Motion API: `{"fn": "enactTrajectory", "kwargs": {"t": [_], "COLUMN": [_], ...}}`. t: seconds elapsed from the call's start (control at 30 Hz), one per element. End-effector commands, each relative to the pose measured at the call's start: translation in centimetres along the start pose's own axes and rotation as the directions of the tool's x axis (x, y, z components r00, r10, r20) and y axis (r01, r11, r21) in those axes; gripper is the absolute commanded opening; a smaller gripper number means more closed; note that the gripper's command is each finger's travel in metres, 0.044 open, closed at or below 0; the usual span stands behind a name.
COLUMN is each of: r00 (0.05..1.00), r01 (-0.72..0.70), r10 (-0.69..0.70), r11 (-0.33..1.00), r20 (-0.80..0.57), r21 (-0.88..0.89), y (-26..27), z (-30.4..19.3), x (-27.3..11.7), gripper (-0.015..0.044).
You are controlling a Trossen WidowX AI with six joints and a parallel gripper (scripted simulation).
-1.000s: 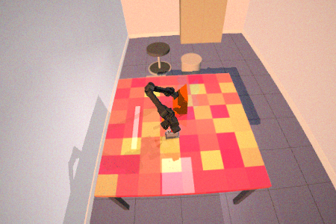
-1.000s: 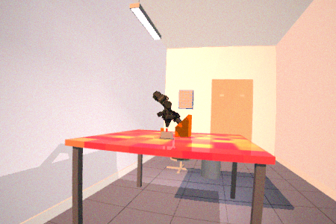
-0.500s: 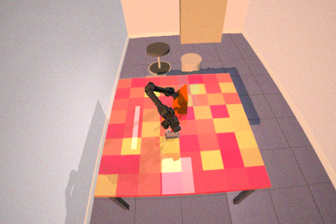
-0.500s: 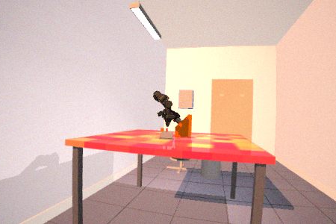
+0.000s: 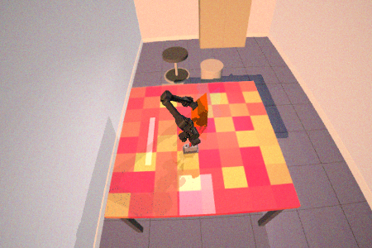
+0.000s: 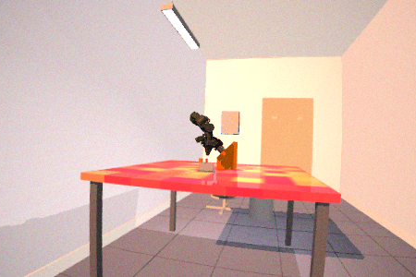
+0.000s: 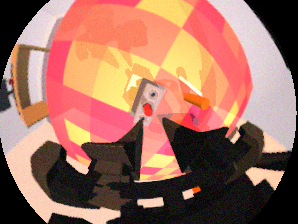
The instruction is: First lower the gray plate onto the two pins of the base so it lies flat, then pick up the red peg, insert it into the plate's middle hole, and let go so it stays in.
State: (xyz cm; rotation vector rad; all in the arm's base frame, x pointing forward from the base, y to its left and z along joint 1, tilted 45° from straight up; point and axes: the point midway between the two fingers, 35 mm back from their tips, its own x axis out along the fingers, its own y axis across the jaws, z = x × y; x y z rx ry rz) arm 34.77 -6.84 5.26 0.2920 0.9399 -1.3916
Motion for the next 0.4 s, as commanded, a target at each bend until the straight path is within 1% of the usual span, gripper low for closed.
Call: {"fn": "enactTrajectory", "kwargs": {"t": [0.0,0.37], "r00": [1.0,1.0], "r01": [-0.004,-0.004], "r10": [0.004,0.004], "r11": [1.0,1.0], "r20": [-0.003,-0.003], "r21": [0.009,0.009], "y": [0.0,-0.18], "z": [0.01,-0.11], "x": [-0.37,-0.95], "gripper": [0.015,0.015]}}
